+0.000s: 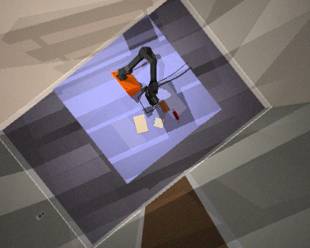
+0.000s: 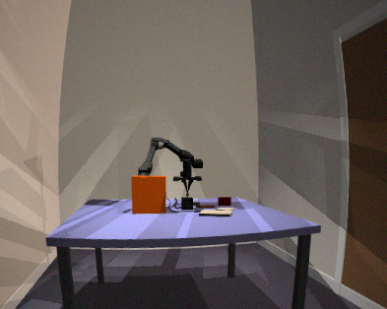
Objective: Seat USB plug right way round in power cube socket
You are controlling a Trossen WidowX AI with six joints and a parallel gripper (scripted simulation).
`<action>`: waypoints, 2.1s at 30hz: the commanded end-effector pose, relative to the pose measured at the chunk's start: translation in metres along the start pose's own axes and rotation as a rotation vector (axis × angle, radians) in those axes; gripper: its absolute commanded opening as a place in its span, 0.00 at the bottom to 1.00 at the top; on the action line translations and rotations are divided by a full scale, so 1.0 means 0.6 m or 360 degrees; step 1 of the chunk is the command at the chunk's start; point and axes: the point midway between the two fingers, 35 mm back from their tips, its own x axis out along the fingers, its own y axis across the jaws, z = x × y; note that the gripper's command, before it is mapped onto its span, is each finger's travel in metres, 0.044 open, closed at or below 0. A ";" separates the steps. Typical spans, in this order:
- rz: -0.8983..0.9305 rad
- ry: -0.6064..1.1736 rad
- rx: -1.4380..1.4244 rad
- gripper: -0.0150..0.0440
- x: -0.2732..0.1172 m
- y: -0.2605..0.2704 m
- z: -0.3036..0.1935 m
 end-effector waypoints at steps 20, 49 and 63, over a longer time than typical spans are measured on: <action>-0.0001 0.0001 -0.0006 0.25 -0.026 -0.001 0.000; 0.0000 0.0000 0.1063 0.25 -0.022 0.000 0.000; 0.0000 0.0000 0.1646 0.25 -0.022 0.000 0.000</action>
